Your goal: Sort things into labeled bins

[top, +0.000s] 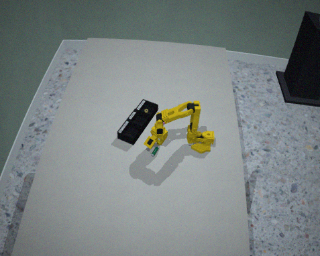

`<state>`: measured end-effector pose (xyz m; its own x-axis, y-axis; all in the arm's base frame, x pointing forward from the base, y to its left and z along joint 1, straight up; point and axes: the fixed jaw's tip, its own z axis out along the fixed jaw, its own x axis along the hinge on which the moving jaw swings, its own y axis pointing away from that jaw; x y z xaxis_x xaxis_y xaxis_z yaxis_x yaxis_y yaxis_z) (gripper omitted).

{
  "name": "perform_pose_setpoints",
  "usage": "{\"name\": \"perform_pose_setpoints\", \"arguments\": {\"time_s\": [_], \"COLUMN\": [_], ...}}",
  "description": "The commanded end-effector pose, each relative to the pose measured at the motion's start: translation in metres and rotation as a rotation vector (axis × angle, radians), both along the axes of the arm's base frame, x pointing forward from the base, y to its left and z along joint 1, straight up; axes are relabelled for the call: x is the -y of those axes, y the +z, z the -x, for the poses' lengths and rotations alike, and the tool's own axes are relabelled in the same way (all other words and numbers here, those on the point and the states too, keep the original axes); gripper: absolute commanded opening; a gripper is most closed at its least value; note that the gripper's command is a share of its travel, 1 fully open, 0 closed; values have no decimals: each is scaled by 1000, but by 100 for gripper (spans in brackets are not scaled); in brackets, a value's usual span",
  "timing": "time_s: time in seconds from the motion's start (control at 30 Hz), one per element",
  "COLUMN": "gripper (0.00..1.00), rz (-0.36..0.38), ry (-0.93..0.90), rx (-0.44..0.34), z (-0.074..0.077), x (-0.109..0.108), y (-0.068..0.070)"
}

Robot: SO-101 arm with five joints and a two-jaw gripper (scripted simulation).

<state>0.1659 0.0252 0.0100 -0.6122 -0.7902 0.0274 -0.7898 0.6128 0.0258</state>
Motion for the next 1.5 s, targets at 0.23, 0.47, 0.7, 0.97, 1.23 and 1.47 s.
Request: {"name": "perform_pose_setpoints", "arguments": {"time_s": [0.23,0.47,0.7,0.97,1.23,1.47], "gripper": [0,0,0,0,0,0], "rz": [-8,-8,-8,-7,-7,-6], "ry": [16,16,16,-21,-157,-266], "rx": [50,50,50,55,72,86], "z": [-10,-9,-9,-12,-24,-32], "x": [-1,0,0,3,13,23], "y": [38,47,48,50,57,61]}}
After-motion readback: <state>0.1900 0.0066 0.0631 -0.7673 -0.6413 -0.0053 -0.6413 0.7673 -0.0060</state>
